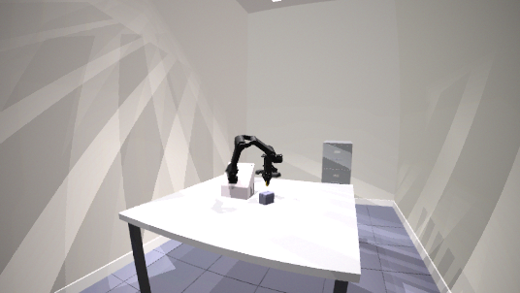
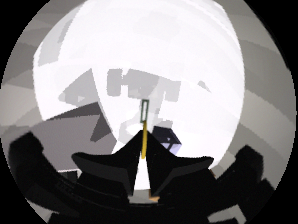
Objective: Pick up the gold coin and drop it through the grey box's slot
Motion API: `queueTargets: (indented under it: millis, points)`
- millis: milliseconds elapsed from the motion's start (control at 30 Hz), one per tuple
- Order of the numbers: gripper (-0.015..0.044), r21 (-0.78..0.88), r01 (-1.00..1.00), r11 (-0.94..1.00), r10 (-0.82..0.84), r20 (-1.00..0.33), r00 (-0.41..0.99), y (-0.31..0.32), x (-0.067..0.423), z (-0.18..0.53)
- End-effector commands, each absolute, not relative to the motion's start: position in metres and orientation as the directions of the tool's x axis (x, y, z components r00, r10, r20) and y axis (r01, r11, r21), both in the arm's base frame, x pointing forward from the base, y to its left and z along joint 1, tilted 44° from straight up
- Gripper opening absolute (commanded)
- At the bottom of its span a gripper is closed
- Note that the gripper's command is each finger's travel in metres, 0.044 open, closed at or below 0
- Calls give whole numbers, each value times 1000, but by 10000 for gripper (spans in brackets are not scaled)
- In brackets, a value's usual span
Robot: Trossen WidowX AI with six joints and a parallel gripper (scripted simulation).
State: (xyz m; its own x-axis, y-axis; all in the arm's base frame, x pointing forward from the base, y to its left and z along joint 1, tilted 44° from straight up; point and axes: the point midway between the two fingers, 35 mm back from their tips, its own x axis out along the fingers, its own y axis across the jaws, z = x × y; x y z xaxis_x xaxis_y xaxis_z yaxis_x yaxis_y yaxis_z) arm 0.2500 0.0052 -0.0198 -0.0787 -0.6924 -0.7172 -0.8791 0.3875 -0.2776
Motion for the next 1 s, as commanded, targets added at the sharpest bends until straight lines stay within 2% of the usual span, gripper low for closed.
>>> queueTargets:
  millis: [0, 200, 967]
  points:
    - [0, -287, -873, 394, -687, -723, -72, 10, 253, -16]
    - [0, -355, -814, 460, -687, -723, -72, 19, 252, -23]
    - [0, -355, -812, 463, -682, -728, -70, -13, 263, 8]
